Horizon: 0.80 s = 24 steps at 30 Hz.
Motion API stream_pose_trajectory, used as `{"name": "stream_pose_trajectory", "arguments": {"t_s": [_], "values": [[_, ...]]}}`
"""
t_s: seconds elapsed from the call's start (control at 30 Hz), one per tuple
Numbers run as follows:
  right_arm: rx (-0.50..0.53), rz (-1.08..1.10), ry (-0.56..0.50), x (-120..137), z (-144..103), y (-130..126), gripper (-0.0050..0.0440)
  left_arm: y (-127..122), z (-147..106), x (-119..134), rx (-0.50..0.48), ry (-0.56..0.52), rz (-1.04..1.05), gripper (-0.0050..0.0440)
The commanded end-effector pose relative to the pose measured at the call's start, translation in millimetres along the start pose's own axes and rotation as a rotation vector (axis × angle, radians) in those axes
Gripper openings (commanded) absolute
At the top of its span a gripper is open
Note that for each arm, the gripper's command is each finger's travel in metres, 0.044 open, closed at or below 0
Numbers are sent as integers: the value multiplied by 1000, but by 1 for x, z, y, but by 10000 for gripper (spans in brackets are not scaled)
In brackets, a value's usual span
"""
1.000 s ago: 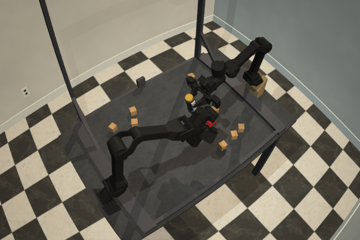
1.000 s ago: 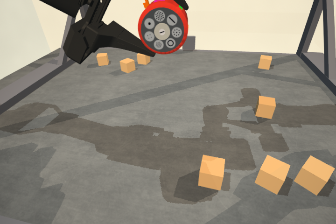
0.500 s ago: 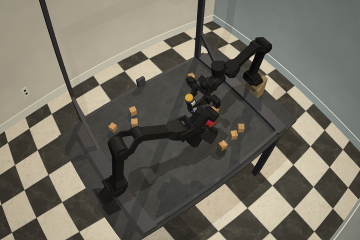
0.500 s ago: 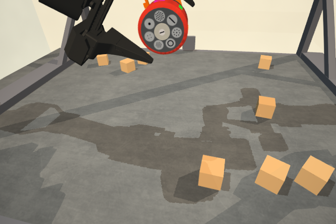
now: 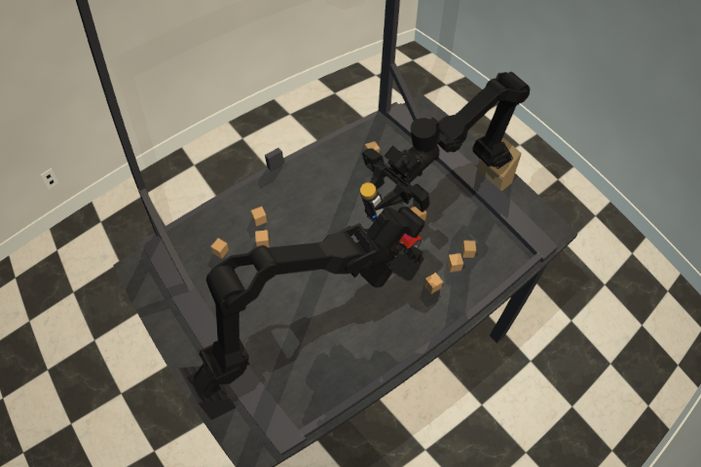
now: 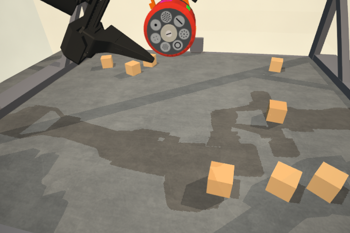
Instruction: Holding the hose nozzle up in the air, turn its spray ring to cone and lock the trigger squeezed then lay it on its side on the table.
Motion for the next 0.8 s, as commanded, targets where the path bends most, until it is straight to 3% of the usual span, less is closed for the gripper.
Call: {"name": "stream_pose_trajectory", "arguments": {"t_s": [0.0, 0.77], "values": [[-33, -8, 5, 4, -19, 10, 414, 6, -5, -19, -14, -53, -2, 170], [-29, -6, 4, 3, -47, 7, 414, 6, -5, -19, -14, -53, -2, 170]]}}
Point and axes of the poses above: on each arm, the point midway between the two fingers, 35 mm back from their tips, its own z axis out along the fingers, its own y axis across the jaws, x = y × z, the point moved 3 cm from there along -z, back along the fingers, and after that the axes turned 14 degrees about z, right-handed, at the moved point
